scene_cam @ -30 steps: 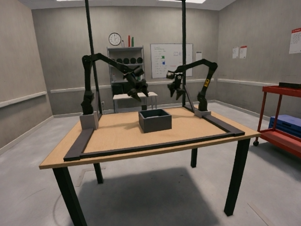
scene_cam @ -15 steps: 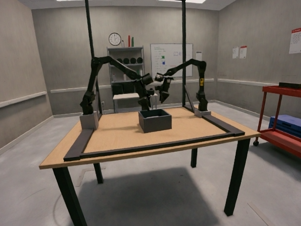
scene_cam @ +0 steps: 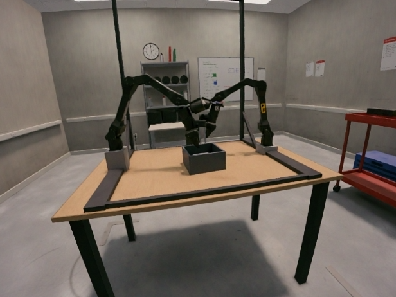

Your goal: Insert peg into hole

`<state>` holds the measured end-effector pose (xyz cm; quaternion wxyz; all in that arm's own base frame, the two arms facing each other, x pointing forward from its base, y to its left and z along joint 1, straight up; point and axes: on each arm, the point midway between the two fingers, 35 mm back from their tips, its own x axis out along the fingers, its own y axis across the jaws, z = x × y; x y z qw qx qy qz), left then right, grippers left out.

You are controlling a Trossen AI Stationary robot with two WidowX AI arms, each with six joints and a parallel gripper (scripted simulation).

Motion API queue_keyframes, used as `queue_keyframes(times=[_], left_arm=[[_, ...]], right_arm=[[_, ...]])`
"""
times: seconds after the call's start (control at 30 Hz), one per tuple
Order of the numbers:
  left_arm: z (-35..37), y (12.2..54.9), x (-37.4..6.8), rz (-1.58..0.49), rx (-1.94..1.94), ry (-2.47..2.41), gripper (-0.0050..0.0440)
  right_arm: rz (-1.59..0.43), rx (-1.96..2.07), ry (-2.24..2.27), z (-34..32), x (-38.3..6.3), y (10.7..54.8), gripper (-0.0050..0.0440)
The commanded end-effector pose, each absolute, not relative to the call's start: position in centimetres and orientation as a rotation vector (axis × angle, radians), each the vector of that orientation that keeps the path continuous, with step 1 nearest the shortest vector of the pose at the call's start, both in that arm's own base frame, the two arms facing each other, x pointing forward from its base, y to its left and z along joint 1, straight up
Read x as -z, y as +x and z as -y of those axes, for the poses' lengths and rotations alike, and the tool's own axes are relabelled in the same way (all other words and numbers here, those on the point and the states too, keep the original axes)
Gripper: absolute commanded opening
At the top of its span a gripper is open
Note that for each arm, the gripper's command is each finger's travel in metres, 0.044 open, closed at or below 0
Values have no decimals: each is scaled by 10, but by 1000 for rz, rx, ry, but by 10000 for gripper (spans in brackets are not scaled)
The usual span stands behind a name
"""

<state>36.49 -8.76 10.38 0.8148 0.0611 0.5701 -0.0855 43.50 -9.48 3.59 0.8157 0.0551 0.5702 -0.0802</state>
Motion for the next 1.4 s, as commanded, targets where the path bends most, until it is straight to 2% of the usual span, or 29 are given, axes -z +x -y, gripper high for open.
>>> queue_keyframes(times=[0.0, 0.03, 0.23, 0.4, 0.53, 0.7, 0.97, 1.37], left_arm=[[89, 368, -114, -1186, 188, 126, 440], [89, 368, -114, -1186, 188, 126, 440], [89, 356, -126, -1157, 188, 131, 440], [89, 329, -155, -1074, 196, 134, 440], [88, 314, -169, -1026, 202, 135, 440], [84, 274, -195, -910, 216, 132, 440], [74, 227, -211, -766, 236, 118, 440], [63, 185, -212, -620, 258, 91, 440]], right_arm=[[-1185, 170, 114, 95, -48, 439, 440], [-1185, 170, 114, 95, -48, 439, 440], [-1245, 205, 203, 100, -24, 425, 296], [-1195, 227, 228, 64, -47, 422, 176], [-1190, 231, 226, 41, -56, 414, 170], [-1130, 38, 100, -43, -75, 407, 170], [-1014, -323, -147, -160, -93, 387, 170], [-914, -547, -642, -195, -80, 405, 170]])
